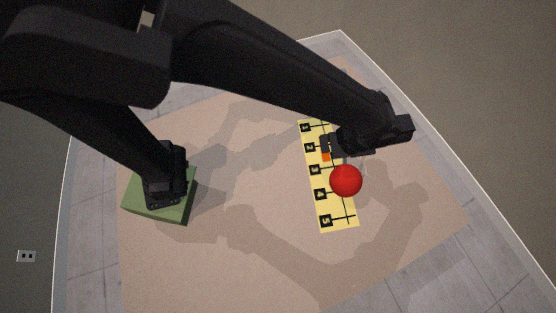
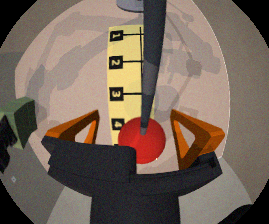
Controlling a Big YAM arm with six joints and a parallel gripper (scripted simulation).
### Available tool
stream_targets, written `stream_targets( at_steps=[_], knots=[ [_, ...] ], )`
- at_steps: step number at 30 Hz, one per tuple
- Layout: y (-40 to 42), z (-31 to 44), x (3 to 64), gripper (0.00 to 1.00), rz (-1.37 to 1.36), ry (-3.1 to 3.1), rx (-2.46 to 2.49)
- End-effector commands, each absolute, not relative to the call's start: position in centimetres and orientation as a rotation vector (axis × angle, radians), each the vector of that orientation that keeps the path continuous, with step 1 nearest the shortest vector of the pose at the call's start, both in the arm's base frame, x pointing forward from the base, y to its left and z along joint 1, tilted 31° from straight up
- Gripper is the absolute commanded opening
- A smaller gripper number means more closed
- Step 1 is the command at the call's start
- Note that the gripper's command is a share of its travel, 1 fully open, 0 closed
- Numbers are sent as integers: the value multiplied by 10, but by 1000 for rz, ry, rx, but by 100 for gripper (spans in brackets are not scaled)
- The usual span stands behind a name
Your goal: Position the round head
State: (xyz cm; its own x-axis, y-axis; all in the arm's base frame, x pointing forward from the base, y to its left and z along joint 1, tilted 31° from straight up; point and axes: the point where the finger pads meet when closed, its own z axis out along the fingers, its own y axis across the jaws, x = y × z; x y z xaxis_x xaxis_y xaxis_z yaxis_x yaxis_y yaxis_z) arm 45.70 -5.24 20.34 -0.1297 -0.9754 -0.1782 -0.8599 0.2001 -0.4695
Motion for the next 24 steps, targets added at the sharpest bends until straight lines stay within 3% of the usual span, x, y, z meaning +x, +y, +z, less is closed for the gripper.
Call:
stream_targets(
  at_steps=[1,4,5,24],
  knots=[
    [-48,221,468,100,-376,2009,-1701],
    [-48,221,468,100,-376,2009,-1701],
    [-48,220,468,0,-375,2011,-1702],
    [-52,208,458,0,-360,2034,-1704]
  ],
)
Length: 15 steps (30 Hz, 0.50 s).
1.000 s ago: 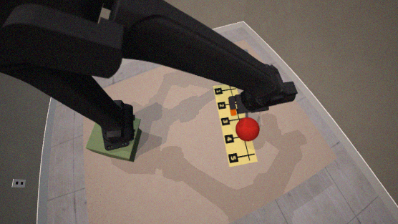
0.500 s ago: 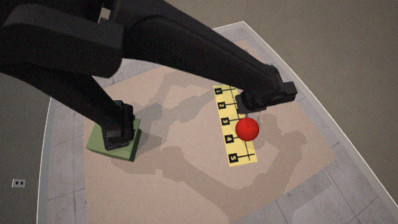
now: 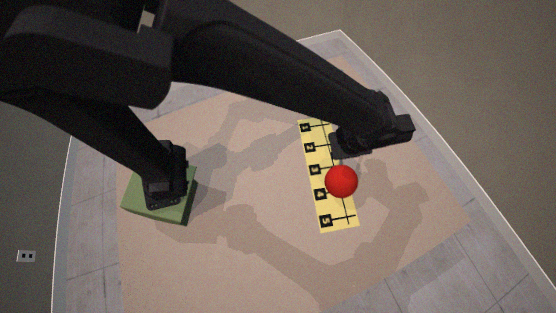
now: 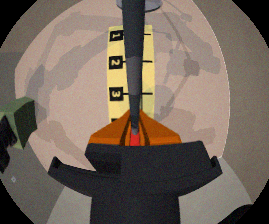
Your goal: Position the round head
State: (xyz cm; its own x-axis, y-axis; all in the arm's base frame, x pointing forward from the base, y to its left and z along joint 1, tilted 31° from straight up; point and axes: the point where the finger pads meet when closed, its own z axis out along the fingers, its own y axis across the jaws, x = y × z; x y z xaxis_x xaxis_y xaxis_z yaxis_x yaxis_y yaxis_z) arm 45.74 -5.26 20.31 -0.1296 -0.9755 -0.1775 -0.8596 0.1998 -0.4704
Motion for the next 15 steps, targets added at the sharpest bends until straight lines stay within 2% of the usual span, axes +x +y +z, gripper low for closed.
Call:
stream_targets(
  at_steps=[1,15],
  knots=[
    [-52,208,458,0,-360,2034,-1704],
    [-55,208,458,0,-362,2032,-1703]
  ],
)
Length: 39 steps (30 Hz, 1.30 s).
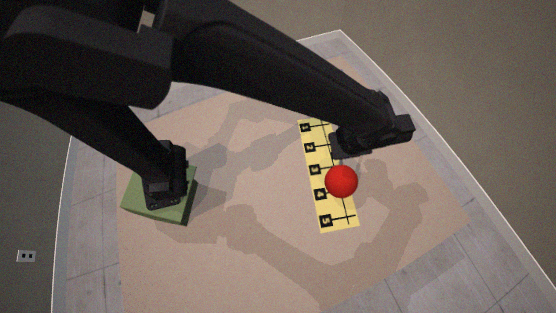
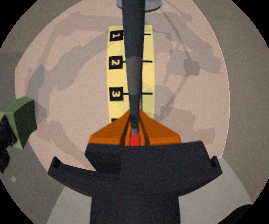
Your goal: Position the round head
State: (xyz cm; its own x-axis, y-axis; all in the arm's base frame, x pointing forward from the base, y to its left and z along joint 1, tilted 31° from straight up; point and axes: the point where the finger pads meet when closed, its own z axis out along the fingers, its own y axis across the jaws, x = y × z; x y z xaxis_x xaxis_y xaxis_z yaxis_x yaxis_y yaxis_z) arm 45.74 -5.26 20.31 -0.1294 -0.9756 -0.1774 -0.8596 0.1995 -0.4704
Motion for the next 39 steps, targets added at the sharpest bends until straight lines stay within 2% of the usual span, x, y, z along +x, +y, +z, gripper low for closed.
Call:
stream_targets(
  at_steps=[1,14,39],
  knots=[
    [-57,208,458,0,-363,2031,-1702],
    [-90,208,454,0,-376,2016,-1686],
    [-91,203,457,0,-333,1990,-1712]
  ],
)
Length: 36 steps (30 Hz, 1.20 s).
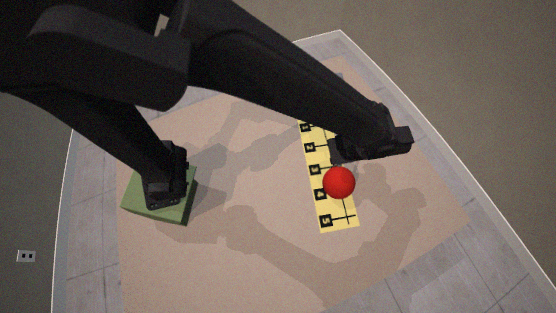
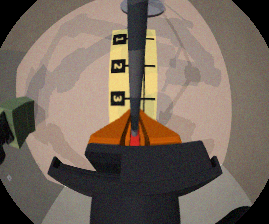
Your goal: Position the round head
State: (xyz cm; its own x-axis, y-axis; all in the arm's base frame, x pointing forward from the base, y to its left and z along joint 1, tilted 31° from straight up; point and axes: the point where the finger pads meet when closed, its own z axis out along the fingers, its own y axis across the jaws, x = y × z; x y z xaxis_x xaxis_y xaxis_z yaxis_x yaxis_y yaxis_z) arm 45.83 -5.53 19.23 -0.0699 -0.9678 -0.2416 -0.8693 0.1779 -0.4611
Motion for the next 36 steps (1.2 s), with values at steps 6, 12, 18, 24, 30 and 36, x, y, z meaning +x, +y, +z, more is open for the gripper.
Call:
stream_targets(
  at_steps=[6,12,18,24,30,36],
  knots=[
    [-91,200,458,0,-321,1985,-1717],
    [-97,199,458,0,-319,1984,-1718],
    [-127,206,456,0,-343,1994,-1714],
    [-157,213,454,0,-368,2003,-1709],
    [-163,216,454,0,-376,2006,-1708],
    [-152,217,457,0,-376,2006,-1708]
  ],
)
